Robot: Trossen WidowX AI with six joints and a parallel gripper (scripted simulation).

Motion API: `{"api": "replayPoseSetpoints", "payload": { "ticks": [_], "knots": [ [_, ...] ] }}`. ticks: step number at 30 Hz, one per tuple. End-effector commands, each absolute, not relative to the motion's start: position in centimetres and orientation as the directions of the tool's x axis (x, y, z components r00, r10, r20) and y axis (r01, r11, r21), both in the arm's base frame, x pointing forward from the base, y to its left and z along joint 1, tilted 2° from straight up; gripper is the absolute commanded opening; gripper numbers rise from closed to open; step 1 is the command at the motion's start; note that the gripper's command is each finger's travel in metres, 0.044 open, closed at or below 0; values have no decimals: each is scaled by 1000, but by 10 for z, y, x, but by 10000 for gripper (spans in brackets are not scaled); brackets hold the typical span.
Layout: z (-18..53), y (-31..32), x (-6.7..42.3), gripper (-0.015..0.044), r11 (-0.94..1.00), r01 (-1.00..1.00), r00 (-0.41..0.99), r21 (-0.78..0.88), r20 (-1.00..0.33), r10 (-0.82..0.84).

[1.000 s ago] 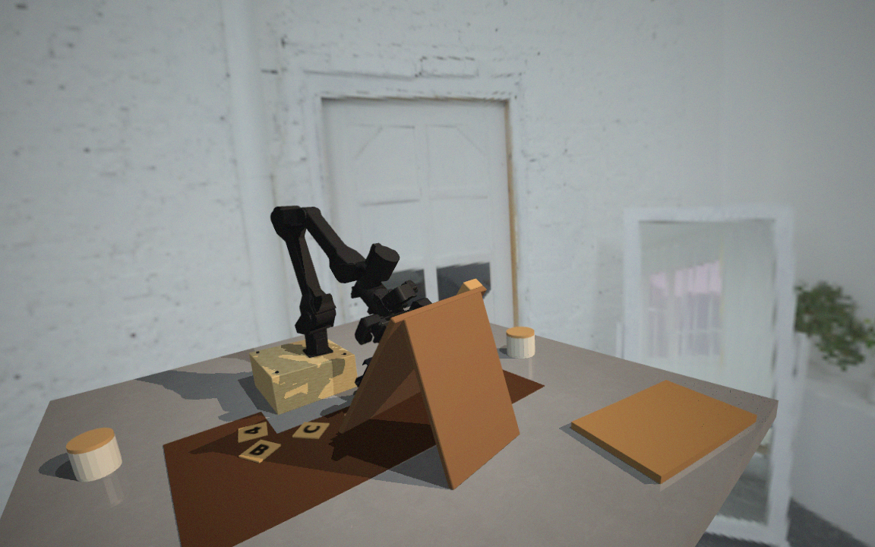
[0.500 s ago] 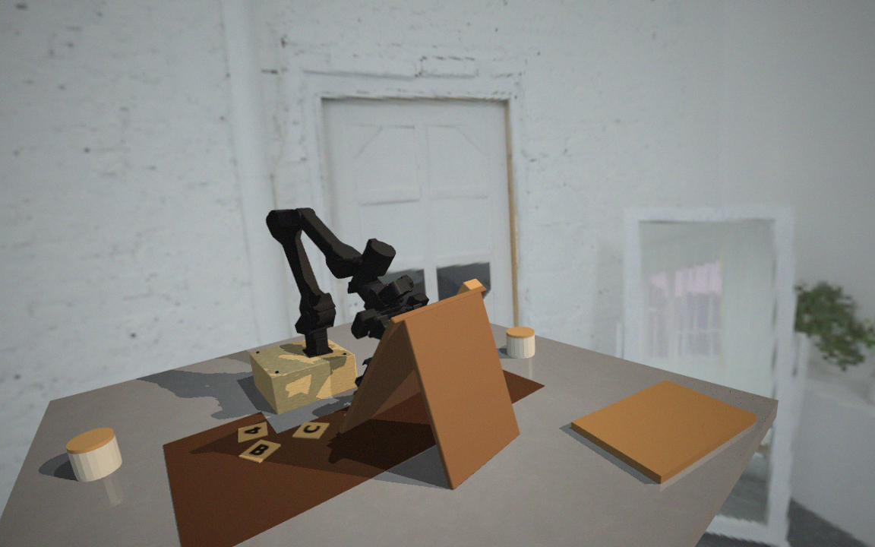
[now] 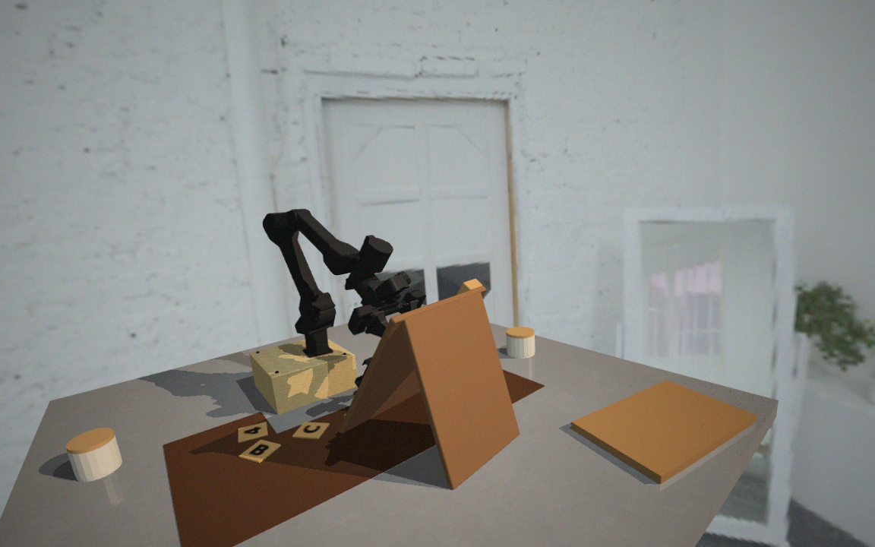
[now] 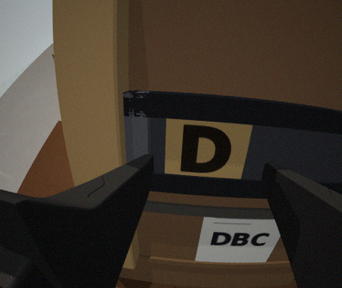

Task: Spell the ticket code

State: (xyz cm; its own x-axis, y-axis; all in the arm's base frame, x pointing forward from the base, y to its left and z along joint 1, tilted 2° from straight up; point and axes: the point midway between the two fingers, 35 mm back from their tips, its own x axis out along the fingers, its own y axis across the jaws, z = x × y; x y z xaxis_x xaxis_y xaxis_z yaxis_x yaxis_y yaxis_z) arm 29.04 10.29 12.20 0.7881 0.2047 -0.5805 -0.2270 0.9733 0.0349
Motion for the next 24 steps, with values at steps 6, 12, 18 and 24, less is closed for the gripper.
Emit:
{"api": "replayPoseSetpoints", "payload": {
  "ticks": [6, 12, 18, 24],
  "knots": [
    [126, 101, 285, 295, 974, -223, 788, 38, -581, 203],
    [129, 100, 281, 295, 974, -223, 788, 38, -581, 203],
    [132, 99, 277, 295, 974, -223, 788, 38, -581, 203],
    [131, 100, 279, 164, 973, -227, 787, 35, -582, 205]
  ]
}}
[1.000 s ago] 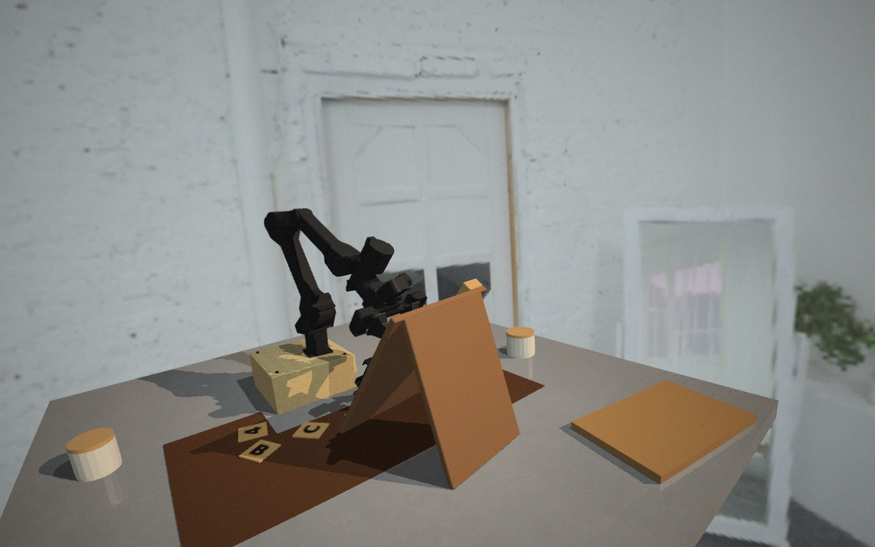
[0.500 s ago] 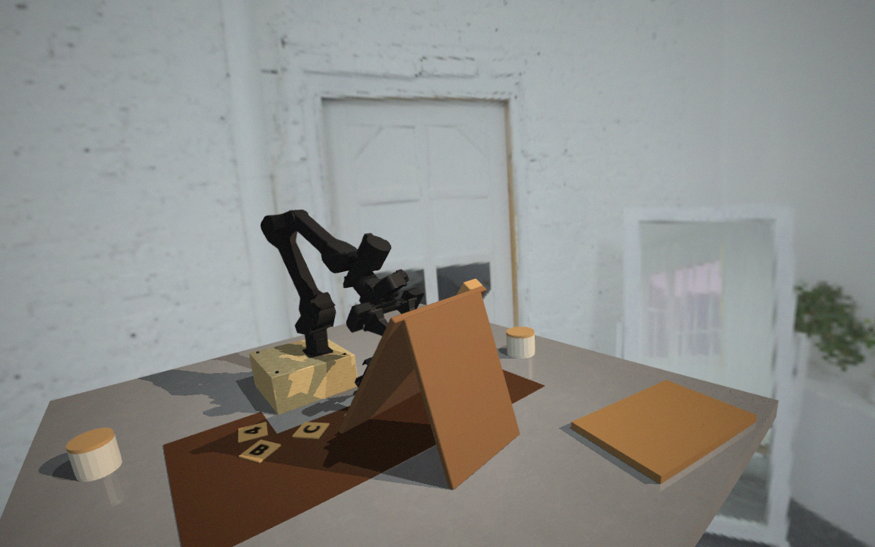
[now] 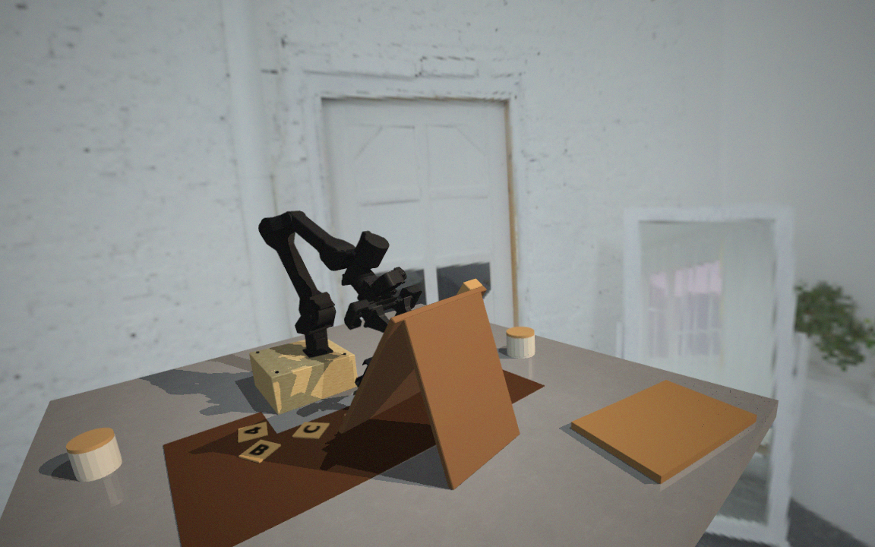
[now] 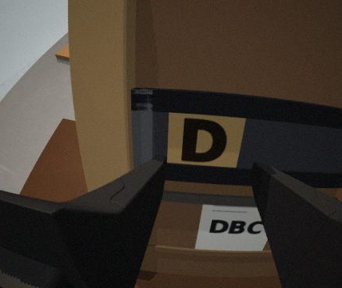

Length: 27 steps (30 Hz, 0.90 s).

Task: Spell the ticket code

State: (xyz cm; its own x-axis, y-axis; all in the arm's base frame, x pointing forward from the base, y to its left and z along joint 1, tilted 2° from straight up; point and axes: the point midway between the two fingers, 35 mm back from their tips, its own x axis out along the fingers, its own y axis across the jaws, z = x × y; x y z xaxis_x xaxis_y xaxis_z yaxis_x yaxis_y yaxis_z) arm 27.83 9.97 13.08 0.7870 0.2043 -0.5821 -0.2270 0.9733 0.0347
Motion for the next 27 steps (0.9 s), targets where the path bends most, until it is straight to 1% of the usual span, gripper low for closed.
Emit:
{"api": "replayPoseSetpoints", "payload": {
  "ticks": [1, 6, 7, 14, 16, 21, 27],
  "knots": [
    [131, 100, 279, 138, 973, -227, 787, 35, -582, 205],
    [131, 100, 279, 6, 973, -227, 787, 35, -582, 205],
    [131, 100, 279, 0, 973, -227, 787, 35, -582, 205],
    [131, 100, 279, 0, 973, -227, 787, 35, -582, 205],
    [131, 99, 281, 0, 974, -227, 771, 29, -606, 197],
    [132, 92, 296, 0, 974, -228, 624, 1, -767, 147],
    [134, 79, 309, 0, 973, -229, 394, 9, -914, 101]
  ]
}}
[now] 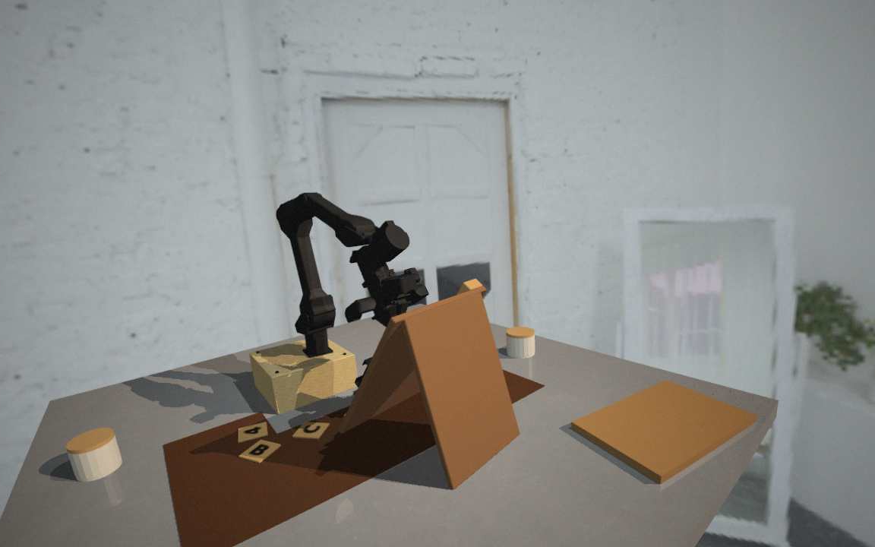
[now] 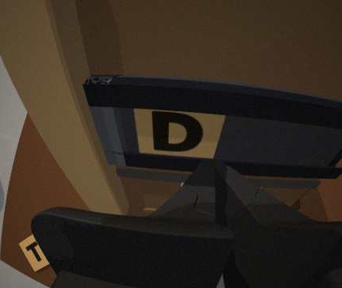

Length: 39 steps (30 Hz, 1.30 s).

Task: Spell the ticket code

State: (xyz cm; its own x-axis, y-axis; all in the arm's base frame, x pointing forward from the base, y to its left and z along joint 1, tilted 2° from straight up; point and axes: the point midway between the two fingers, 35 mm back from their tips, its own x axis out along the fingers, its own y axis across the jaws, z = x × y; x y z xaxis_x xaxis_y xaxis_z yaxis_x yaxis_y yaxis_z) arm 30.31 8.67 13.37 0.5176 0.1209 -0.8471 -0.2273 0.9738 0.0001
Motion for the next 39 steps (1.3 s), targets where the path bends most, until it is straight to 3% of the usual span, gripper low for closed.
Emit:
{"api": "replayPoseSetpoints", "payload": {
  "ticks": [1, 5, 39],
  "knots": [
    [135, 77, 310, 0, 974, -228, 352, 15, -931, 97],
    [137, 70, 313, 0, 974, -223, 243, 34, -966, 89],
    [128, 74, 324, 0, 974, -223, 244, 34, -966, 90]
  ]
}}
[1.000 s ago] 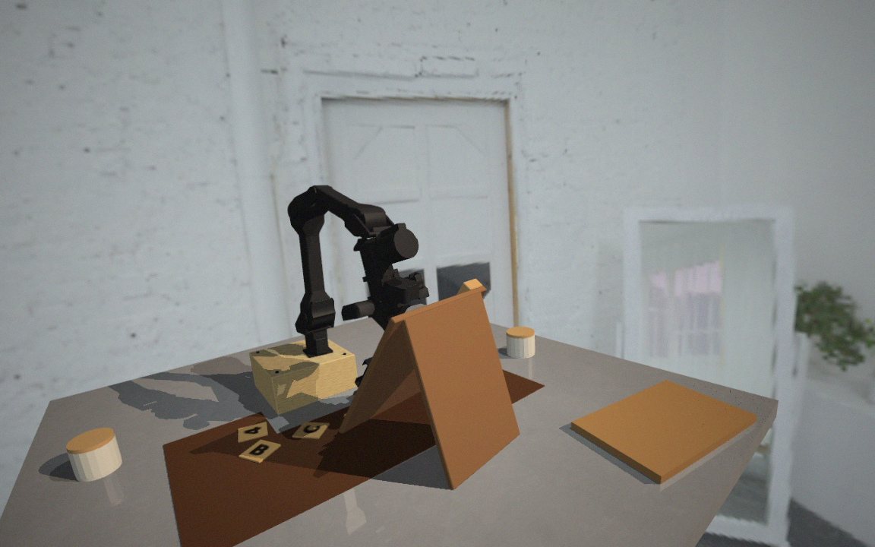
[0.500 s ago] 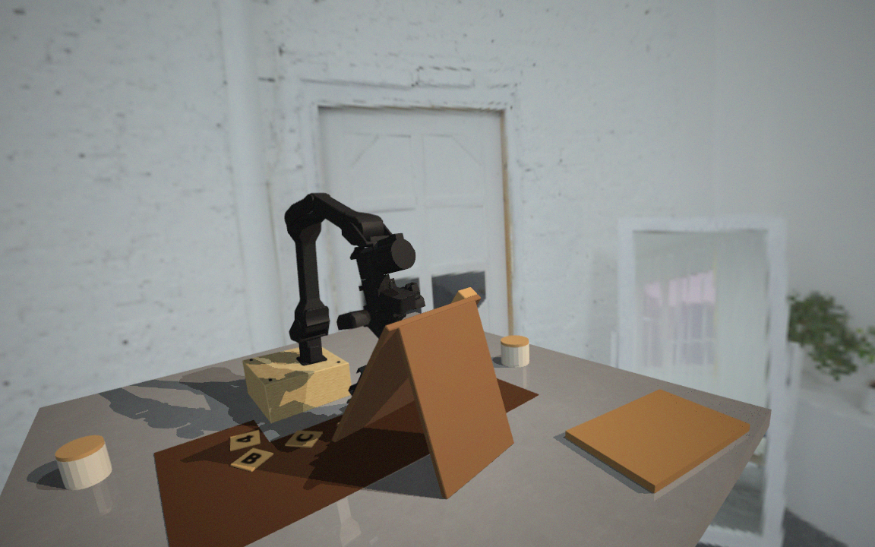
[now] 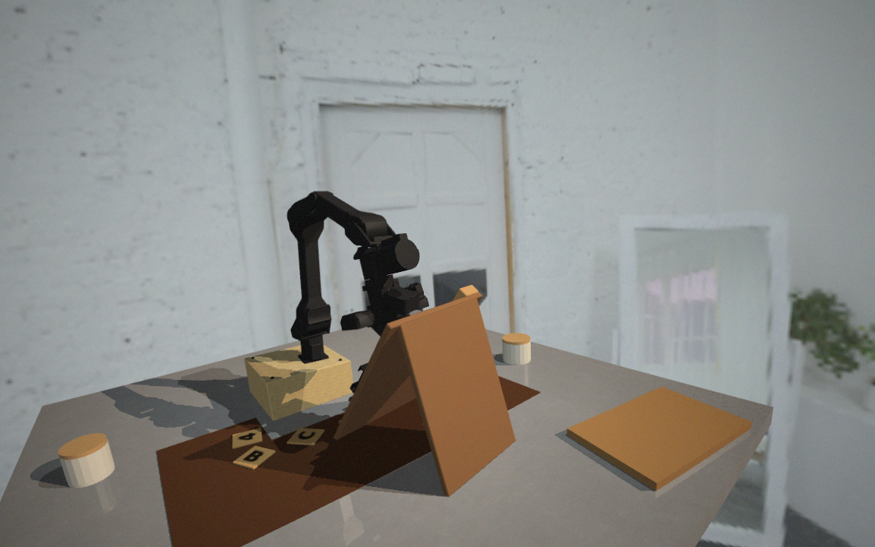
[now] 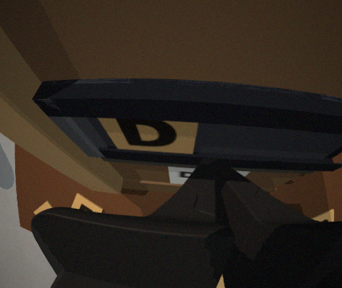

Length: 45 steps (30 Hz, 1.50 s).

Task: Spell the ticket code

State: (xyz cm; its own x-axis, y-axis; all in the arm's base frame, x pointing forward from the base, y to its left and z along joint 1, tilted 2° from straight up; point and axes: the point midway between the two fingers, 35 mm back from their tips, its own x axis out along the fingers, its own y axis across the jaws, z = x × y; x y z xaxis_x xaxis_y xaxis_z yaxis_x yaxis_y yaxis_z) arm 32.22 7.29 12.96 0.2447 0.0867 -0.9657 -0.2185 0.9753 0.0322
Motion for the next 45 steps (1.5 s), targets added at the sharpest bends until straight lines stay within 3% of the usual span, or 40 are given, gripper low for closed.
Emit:
{"api": "replayPoseSetpoints", "payload": {
  "ticks": [1, 45],
  "knots": [
    [128, 74, 324, 0, 974, -223, 244, 34, -966, 90],
    [121, 78, 336, 0, 974, -223, 245, 34, -965, 90]
  ]
}}
